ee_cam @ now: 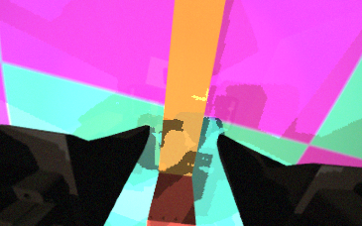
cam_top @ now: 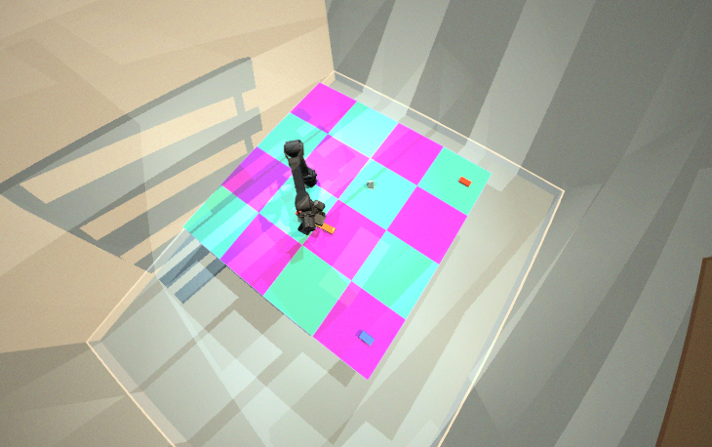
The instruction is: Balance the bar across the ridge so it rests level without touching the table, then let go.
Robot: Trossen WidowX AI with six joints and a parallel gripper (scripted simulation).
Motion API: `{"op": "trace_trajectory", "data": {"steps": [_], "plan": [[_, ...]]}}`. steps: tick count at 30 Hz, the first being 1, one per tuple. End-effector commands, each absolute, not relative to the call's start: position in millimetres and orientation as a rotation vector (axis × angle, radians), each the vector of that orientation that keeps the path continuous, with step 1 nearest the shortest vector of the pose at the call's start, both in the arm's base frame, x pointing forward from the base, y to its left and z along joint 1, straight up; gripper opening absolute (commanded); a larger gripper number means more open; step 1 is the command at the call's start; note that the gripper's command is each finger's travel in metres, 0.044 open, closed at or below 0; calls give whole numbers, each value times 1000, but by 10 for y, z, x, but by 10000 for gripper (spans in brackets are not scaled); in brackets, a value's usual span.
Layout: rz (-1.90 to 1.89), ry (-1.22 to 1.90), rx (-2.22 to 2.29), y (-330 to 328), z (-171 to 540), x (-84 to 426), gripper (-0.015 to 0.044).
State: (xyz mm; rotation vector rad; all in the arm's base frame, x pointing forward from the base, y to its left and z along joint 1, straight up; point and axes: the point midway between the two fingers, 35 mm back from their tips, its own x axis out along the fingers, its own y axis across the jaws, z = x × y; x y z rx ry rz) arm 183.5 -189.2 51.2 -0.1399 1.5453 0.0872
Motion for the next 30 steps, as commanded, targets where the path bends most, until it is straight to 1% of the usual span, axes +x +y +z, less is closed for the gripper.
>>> {"op": "trace_trajectory", "data": {"steps": [1,13,19,28,30], "plan": [[94,1550,-126,-1869,469,1822,315],[94,1550,-126,-1869,469,1822,315],[92,1550,-135,-1882,487,1825,157],[92,1550,-135,-1882,487,1825,97],[92,1550,-135,-1884,503,1828,45]]}}
